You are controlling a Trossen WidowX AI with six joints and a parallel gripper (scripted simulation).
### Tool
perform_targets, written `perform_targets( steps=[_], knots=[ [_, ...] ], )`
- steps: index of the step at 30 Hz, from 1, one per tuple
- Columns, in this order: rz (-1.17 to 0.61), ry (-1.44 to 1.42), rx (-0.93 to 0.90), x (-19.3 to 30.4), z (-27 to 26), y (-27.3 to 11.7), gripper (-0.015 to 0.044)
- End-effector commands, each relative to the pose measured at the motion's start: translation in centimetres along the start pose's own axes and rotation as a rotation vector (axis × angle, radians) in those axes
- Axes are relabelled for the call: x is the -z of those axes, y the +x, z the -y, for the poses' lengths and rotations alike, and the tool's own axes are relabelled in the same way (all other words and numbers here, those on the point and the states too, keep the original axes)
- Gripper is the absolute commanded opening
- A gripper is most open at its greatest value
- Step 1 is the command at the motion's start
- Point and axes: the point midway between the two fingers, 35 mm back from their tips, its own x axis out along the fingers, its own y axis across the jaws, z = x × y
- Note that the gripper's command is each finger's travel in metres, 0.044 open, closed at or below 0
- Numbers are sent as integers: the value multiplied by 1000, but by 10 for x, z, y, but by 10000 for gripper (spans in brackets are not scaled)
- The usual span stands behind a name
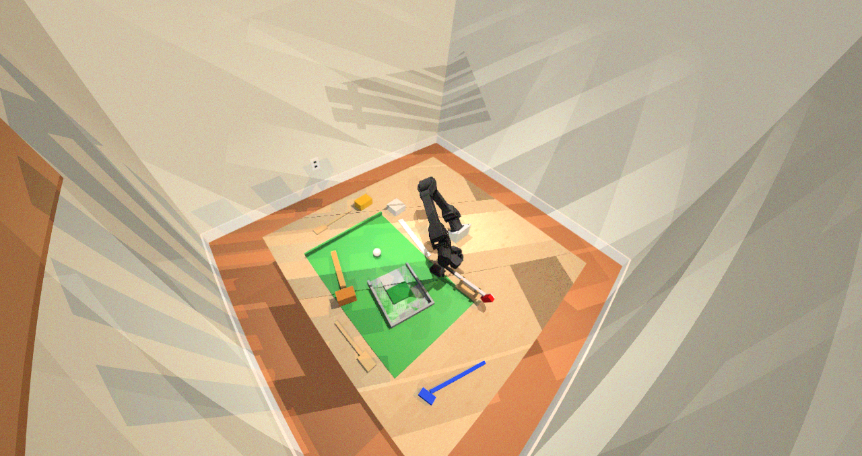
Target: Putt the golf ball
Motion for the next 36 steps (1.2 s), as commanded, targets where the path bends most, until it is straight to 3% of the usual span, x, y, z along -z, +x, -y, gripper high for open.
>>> perform_targets(
  steps=[1,9,12,19,36],
  knots=[
    [0,0,1,0,0,-1,230],
    [0,0,1,0,0,-1,20],
    [0,0,1,0,0,-1,0],
    [2,0,1,-3,2,-9,0],
    [5,-1,-1,-27,0,-96,0]
  ],
)
